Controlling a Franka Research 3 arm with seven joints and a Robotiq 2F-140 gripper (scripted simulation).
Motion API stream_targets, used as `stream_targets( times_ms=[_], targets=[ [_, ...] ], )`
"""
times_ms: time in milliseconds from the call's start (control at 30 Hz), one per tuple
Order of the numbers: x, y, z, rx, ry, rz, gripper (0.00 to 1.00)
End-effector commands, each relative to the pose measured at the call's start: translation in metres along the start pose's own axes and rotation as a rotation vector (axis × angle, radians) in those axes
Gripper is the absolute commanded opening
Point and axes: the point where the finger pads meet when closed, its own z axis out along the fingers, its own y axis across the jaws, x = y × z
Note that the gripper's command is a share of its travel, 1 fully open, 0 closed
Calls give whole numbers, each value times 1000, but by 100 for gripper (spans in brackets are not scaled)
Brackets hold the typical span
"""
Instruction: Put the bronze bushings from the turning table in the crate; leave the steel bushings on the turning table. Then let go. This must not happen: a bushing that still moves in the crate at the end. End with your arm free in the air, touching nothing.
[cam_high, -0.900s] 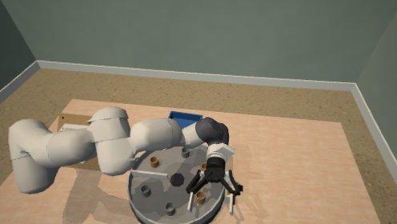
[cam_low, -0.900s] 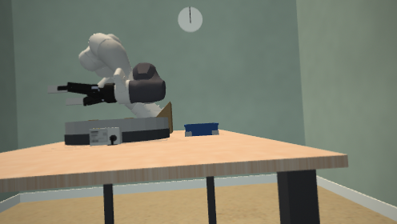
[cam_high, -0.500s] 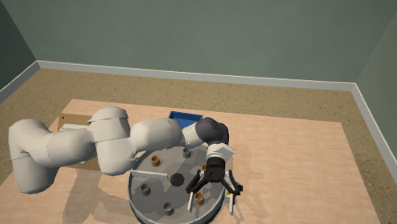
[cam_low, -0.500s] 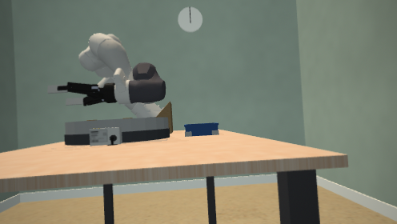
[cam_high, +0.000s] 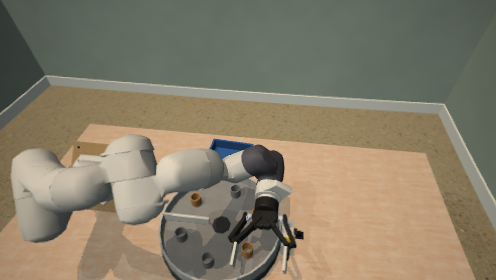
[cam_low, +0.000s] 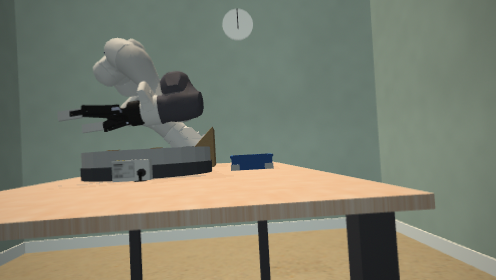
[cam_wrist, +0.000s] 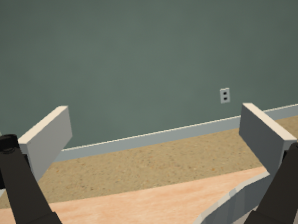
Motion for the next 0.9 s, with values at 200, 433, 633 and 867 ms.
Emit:
stream_targets(
  times_ms=[200, 433, 633, 867],
  targets=[
    [-9, 29, 11, -69, -274, -118, 100],
    [-4, 69, 0, -108, -533, -193, 100],
    [-3, 74, -2, -111, -563, -200, 100],
    [-3, 74, -2, -111, -563, -200, 100]
  ],
)
